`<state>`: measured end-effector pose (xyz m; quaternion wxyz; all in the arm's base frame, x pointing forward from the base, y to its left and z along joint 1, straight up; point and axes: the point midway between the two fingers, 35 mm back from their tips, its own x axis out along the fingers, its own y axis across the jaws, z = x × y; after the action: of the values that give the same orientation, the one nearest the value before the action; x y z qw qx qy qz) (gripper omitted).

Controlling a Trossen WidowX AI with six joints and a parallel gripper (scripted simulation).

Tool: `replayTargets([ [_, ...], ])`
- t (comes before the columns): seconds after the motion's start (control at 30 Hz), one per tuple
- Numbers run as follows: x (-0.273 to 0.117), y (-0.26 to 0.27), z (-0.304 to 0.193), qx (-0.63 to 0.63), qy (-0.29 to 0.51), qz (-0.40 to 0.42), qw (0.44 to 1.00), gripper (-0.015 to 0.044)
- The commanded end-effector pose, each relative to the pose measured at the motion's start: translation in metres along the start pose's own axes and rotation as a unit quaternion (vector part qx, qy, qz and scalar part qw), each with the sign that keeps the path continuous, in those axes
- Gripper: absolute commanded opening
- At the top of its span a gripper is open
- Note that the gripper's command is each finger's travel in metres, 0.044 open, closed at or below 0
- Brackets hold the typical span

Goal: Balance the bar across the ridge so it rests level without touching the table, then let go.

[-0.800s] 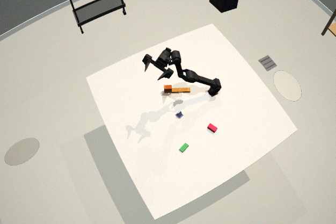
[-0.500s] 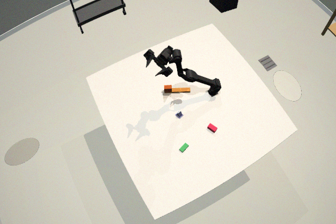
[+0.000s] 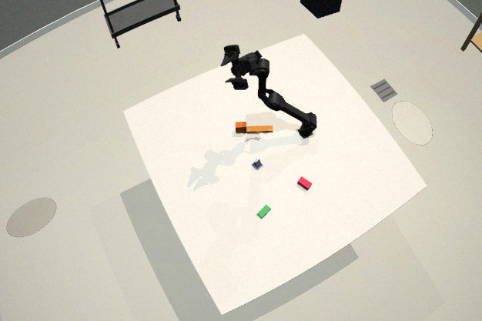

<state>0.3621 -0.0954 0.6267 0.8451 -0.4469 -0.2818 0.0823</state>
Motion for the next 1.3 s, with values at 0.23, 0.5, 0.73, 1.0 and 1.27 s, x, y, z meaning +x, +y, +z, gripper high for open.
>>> replayTargets([
  [0.23,-0.042,-0.051,0.037,-0.264,0.020,-0.080,0.961,0.0315],
  [0.5,-0.059,-0.066,0.052,-0.381,0.036,-0.108,0.917,0.0315],
  [0.73,-0.083,-0.088,0.075,-0.489,0.072,-0.145,0.857,0.0315],
  [1.0,-0.107,-0.096,0.120,-0.600,0.096,-0.161,0.778,0.0315],
  [1.27,-0.122,-0.101,0.152,-0.705,0.123,-0.175,0.676,0.0315],
])
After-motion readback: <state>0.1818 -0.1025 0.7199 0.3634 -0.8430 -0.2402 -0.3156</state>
